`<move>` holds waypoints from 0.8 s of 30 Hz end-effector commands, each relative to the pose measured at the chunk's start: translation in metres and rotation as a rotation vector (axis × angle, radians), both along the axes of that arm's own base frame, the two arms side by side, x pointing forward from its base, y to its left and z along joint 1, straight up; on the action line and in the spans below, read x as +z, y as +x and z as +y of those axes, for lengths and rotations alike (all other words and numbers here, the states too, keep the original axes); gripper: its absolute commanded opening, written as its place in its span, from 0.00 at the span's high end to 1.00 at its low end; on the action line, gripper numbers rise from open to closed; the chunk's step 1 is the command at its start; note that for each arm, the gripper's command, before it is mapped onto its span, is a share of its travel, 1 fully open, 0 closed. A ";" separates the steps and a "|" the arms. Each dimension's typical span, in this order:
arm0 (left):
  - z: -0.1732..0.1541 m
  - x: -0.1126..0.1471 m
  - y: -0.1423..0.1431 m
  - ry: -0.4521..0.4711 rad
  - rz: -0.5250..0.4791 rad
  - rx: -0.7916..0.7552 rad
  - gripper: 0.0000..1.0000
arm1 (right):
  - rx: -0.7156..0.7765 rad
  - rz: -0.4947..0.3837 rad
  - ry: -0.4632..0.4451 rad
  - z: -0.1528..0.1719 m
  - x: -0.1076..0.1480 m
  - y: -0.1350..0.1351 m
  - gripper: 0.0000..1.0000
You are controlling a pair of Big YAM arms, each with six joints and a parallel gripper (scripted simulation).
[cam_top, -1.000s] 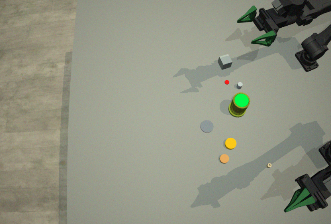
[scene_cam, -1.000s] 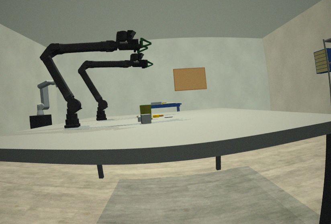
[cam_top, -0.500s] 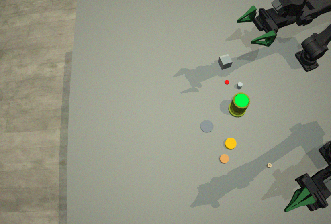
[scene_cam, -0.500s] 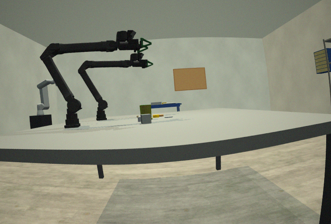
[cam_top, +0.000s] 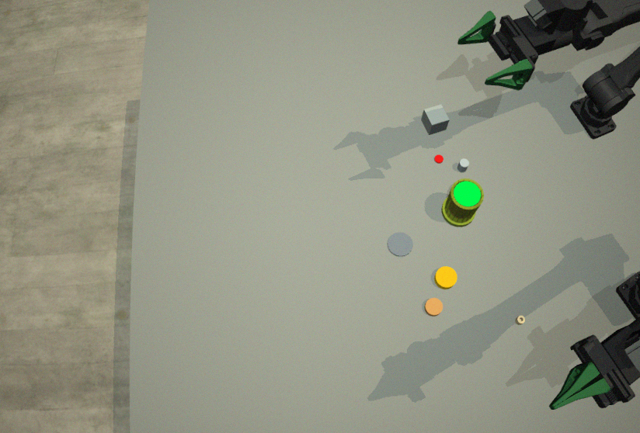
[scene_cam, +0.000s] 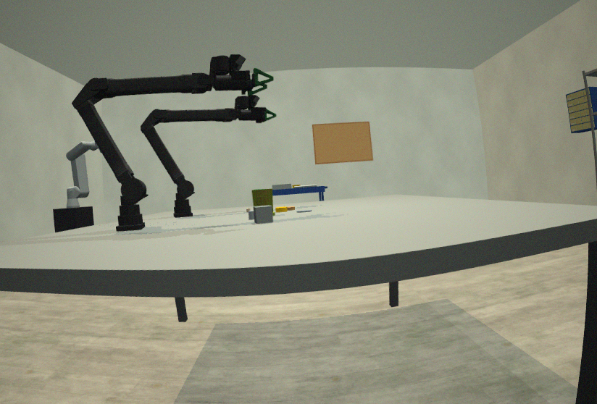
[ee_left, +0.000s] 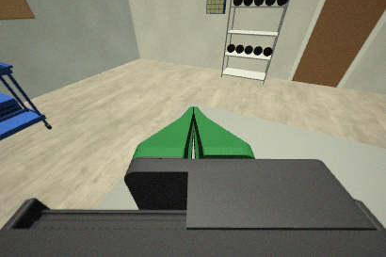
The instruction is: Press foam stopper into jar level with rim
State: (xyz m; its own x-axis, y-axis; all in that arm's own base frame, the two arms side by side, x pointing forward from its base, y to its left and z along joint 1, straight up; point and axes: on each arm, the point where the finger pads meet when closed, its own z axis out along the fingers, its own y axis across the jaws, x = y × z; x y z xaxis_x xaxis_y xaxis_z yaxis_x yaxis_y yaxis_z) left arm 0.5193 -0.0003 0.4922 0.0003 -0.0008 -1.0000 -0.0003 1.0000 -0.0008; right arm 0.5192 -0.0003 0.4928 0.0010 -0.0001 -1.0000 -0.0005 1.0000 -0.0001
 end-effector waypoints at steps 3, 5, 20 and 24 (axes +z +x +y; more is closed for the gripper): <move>-0.005 0.037 -0.003 0.013 -0.048 -0.007 1.00 | 0.000 -0.027 0.011 0.002 0.021 0.006 0.02; -0.004 0.038 -0.003 0.013 -0.048 -0.006 1.00 | 0.000 -0.025 0.011 0.001 0.020 0.006 0.02; -0.004 0.040 -0.003 0.013 -0.055 -0.006 1.00 | -0.004 -0.022 0.011 -0.001 0.017 0.006 0.02; -0.004 0.040 -0.003 0.013 -0.055 -0.006 1.00 | -0.004 -0.022 0.011 -0.001 0.017 0.006 0.02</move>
State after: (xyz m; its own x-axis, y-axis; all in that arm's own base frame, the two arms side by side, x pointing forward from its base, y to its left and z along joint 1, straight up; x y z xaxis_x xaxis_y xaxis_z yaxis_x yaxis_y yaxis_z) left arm 0.5193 -0.0004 0.4919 -0.0009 -0.0002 -1.0000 -0.0001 1.0000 -0.0002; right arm 0.5193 -0.0003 0.4925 0.0001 0.0000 -1.0000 -0.0003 1.0000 0.0000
